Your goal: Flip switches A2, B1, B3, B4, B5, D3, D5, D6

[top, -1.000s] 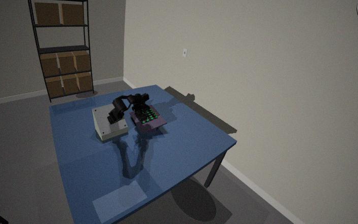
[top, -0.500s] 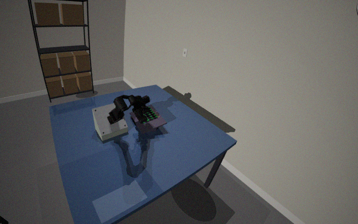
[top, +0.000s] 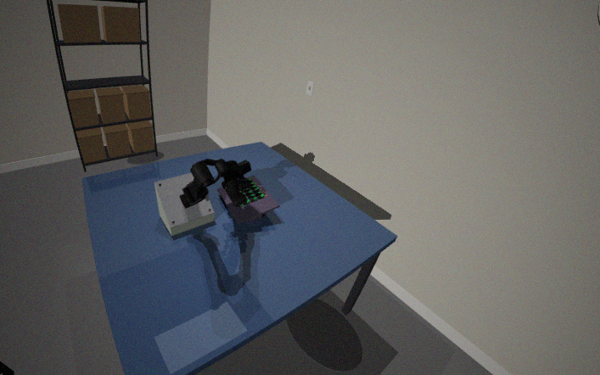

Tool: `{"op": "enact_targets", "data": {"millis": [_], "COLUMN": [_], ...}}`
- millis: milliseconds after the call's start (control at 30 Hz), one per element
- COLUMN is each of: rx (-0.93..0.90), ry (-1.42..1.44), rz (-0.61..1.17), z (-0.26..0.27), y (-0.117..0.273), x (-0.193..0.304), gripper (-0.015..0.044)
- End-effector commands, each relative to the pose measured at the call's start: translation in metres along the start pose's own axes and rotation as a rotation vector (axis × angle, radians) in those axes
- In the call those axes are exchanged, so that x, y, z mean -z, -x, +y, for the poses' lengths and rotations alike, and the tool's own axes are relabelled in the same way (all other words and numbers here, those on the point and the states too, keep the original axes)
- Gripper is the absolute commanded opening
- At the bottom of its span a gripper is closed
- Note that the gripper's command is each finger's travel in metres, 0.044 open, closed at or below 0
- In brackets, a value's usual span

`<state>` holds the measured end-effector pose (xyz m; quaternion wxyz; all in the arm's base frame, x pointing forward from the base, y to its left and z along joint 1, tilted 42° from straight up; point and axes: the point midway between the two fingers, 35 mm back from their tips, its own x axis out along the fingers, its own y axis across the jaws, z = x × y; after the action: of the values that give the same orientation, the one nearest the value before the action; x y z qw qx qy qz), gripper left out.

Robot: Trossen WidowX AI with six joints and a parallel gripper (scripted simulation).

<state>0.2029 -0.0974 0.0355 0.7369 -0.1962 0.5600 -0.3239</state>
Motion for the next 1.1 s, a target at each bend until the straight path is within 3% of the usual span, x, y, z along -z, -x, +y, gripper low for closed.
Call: {"op": "enact_targets", "data": {"millis": [0,1067], "rx": [-0.004,-0.003], "ry": [0.002,0.002], "rz": [-0.001,-0.001], "z": [0.0006,0.0006], "y": [-0.0001,-0.004], "x": [-0.0002,-0.0001], "gripper": [0.0,0.0]}}
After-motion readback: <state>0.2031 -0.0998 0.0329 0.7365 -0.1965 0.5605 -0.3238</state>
